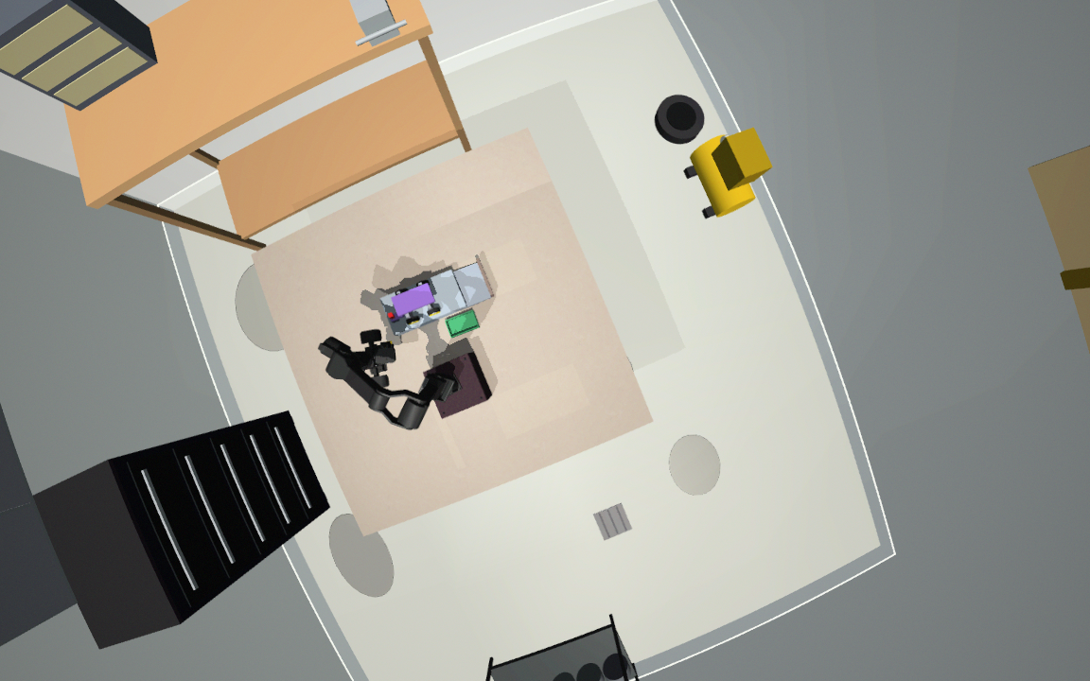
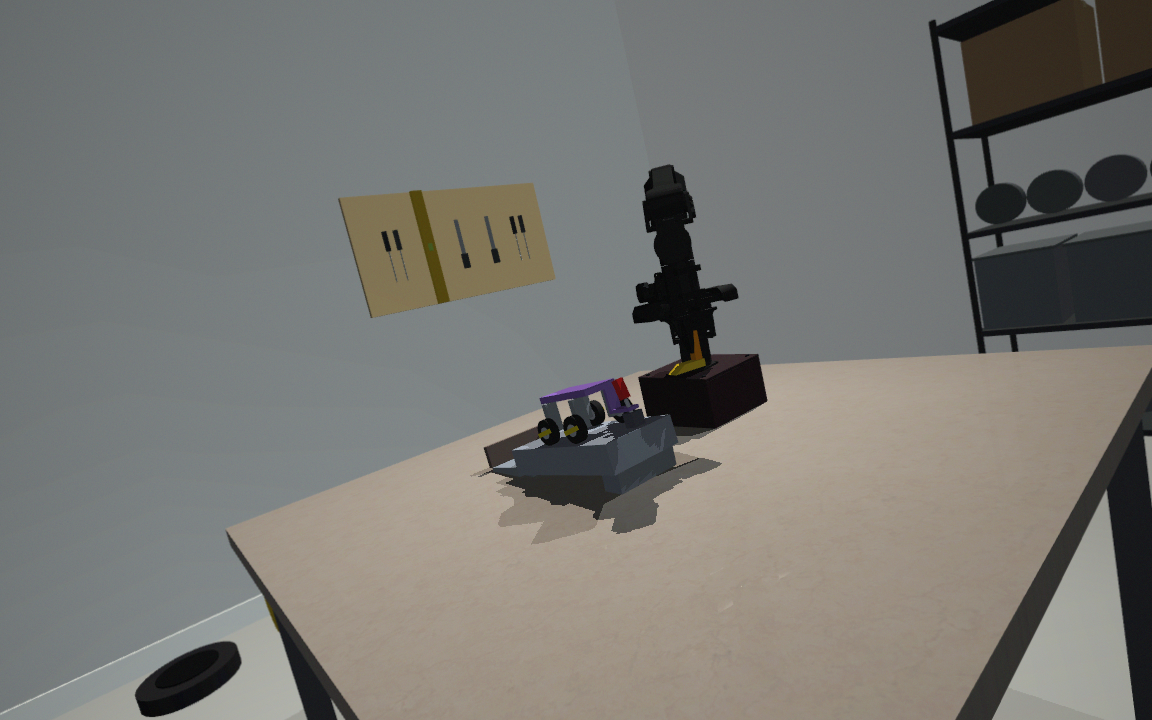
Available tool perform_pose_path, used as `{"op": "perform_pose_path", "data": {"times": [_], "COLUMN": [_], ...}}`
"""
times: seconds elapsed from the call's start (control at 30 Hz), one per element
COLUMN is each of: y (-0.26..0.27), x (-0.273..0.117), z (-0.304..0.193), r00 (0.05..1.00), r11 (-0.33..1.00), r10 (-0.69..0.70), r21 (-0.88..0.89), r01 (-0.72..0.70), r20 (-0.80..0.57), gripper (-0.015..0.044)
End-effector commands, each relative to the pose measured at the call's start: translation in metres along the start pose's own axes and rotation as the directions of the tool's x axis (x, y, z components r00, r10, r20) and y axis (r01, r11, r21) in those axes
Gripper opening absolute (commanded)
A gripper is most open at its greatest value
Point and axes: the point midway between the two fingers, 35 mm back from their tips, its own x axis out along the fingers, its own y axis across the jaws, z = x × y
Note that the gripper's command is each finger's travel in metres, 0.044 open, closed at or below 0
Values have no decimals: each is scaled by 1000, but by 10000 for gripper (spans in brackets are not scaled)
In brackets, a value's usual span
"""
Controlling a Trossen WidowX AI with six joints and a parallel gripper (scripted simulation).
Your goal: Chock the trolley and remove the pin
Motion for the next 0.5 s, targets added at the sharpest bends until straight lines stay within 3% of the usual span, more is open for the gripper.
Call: {"op": "perform_pose_path", "data": {"times": [0.0,0.47], "y": [0,0], "x": [-1,-1], "z": [-1,-1], "r00": [1000,1000], "r11": [995,833], "r10": [-2,-1], "r21": [-104,-553], "r01": [2,0], "r20": [-3,-3], "gripper": [0,0]}}
